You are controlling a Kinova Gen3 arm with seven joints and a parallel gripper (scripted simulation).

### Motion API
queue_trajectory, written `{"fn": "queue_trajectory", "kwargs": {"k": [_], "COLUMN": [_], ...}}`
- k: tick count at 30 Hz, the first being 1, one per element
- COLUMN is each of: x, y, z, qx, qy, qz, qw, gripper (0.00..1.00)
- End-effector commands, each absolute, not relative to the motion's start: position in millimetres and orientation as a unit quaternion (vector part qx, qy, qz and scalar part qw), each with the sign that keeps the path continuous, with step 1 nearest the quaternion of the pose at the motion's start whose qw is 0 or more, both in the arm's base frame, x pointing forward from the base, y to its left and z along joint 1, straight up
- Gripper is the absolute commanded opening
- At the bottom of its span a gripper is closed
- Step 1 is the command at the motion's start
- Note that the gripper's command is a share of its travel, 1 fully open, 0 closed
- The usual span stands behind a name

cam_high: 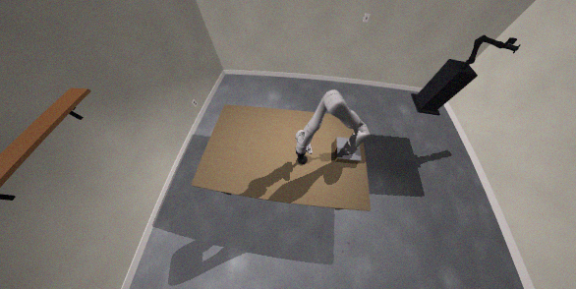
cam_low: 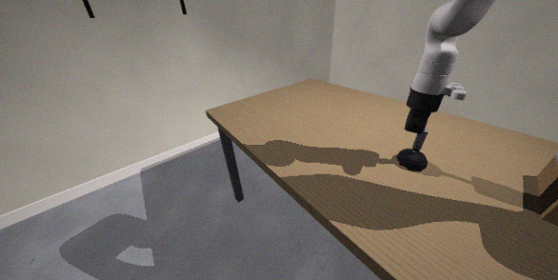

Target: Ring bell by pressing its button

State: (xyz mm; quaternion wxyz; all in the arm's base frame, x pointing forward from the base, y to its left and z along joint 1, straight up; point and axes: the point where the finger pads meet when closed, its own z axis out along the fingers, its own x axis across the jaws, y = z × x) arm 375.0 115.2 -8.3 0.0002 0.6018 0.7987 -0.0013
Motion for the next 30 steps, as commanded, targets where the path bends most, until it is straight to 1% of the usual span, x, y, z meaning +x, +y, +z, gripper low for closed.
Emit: {"fn": "queue_trajectory", "kwargs": {"k": [1,18,30], "x": [374,375,375], "y": [115,115,115], "z": [-9,4,37], "qx": [0.602,0.602,0.602], "qy": [0.799,0.799,0.799], "qz": [-0.002,-0.002,-0.002], "qw": [0.000,0.000,0.000], "gripper": [0.17,0.17,0.17]}}
